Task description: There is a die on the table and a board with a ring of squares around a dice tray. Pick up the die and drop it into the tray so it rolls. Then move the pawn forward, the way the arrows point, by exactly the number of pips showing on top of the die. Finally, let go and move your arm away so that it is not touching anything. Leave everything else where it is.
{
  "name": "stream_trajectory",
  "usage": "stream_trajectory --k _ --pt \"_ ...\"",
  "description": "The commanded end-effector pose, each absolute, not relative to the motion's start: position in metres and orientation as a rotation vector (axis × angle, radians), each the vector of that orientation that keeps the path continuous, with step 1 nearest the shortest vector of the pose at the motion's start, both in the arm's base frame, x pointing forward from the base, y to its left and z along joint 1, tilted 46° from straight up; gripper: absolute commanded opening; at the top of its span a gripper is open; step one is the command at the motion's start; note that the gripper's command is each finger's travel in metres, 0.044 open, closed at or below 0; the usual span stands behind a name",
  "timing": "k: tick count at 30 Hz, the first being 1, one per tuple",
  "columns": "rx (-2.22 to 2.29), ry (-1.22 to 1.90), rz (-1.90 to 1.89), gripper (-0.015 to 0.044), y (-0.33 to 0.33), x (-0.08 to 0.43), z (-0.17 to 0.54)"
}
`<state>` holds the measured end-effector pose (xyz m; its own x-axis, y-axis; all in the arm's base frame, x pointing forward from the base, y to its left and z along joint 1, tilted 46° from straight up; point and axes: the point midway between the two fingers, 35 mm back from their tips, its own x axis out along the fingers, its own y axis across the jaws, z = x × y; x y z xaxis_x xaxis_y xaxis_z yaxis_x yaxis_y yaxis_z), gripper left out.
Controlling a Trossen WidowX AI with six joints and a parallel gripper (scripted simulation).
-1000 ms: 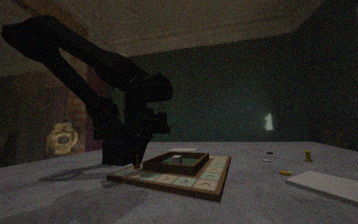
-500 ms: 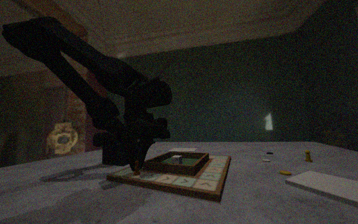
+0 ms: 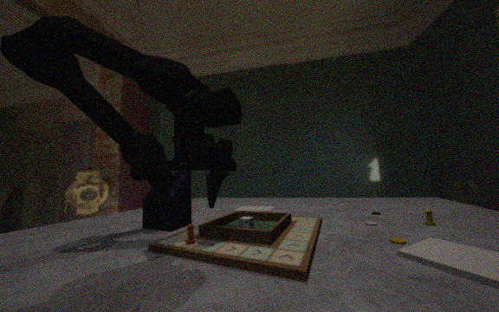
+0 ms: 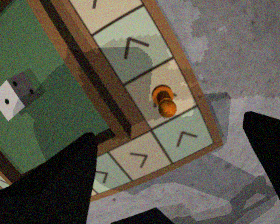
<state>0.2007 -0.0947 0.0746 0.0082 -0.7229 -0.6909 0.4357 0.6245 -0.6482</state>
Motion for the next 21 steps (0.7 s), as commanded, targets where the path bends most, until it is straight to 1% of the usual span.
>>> stream_trajectory --k 1,8,15,18,19,21 --pt "-0.282 1.269 -0.92 0.044 -0.087 0.201 0.081" --pt "-0.4 1.374 -0.754 0.044 -0.018 0.198 0.062" --pt "-0.582 1.452 -0.66 0.044 0.043 0.169 0.051" --pt "-0.602 1.456 -0.656 0.044 0.048 0.165 0.051" --pt "-0.571 1.448 -0.66 0.044 0.038 0.172 0.051" --pt "-0.571 1.448 -0.66 0.044 0.038 0.172 0.051"
